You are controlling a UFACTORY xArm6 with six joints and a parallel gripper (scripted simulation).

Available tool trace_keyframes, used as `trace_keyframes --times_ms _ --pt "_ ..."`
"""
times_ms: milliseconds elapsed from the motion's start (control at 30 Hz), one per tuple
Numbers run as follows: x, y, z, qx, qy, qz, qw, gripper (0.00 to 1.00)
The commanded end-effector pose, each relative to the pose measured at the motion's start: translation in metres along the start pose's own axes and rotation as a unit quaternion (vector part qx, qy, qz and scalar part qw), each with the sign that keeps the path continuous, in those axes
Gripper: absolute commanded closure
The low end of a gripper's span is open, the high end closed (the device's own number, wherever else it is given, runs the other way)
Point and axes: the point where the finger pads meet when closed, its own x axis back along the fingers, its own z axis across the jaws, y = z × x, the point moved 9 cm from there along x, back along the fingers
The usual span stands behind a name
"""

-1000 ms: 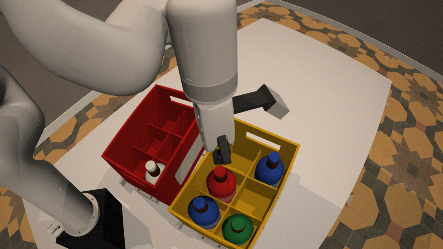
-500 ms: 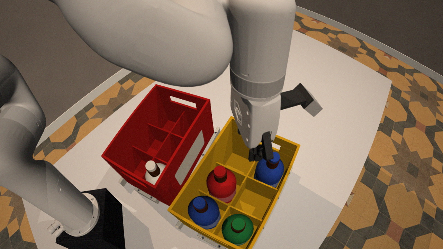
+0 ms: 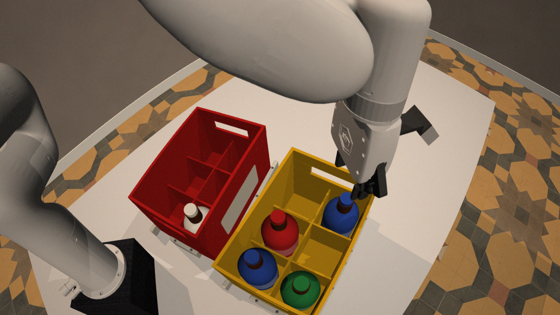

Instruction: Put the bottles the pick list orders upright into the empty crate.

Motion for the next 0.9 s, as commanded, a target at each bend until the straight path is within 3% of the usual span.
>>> trace_keyframes --times_ms 0,867 --pt "0.002 -0.003 0.000 0.000 0.000 0.002 1.000 0.35" --pt "-0.021 -0.003 0.000 0.000 0.000 0.002 1.000 0.35"
